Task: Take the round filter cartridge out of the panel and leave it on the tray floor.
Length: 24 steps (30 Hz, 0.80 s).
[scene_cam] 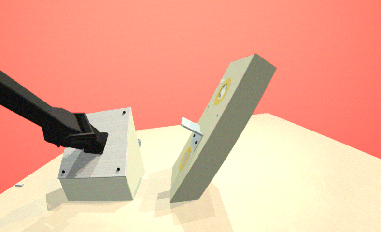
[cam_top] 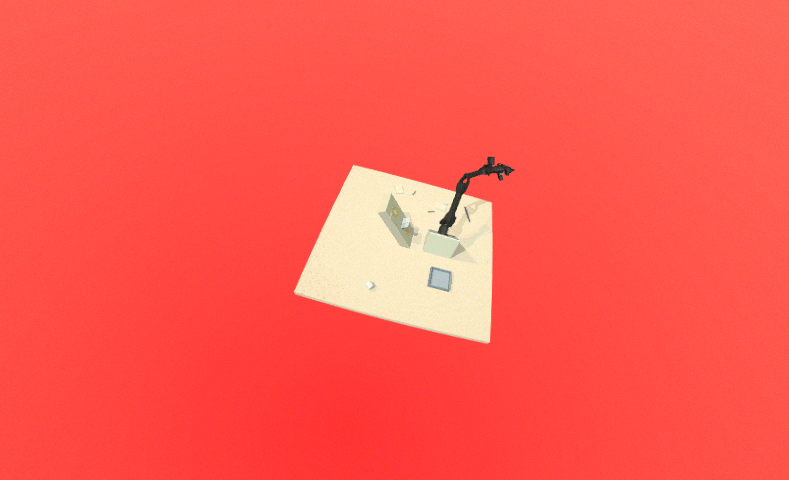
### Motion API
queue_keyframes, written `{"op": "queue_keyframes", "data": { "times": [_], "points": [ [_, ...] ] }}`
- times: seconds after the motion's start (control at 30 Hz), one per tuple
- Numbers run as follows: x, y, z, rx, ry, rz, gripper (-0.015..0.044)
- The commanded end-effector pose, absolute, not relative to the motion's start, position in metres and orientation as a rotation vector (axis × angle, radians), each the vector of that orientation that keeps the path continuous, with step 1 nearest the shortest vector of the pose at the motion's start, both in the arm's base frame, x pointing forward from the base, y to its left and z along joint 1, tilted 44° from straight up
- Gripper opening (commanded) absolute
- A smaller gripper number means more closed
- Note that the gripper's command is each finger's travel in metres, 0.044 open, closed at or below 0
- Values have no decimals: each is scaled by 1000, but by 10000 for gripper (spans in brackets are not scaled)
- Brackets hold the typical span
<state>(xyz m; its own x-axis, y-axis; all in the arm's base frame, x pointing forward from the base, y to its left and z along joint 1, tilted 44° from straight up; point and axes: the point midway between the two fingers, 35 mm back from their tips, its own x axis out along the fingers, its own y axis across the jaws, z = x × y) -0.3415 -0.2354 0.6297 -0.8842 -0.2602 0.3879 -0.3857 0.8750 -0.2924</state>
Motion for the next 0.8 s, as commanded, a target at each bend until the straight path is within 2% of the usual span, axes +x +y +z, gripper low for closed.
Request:
{"op": "queue_keyframes", "data": {
  "times": [0.0, 0.13, 0.33, 0.77],
  "points": [
    [-341, -236, 629, 485, -2707, 524, 374],
    [-329, -260, 620, 570, -2721, 583, 269],
    [-279, -322, 597, 831, -2738, 753, 113],
    [-124, -407, 555, 1449, -2699, 1073, 113]
  ]
}}
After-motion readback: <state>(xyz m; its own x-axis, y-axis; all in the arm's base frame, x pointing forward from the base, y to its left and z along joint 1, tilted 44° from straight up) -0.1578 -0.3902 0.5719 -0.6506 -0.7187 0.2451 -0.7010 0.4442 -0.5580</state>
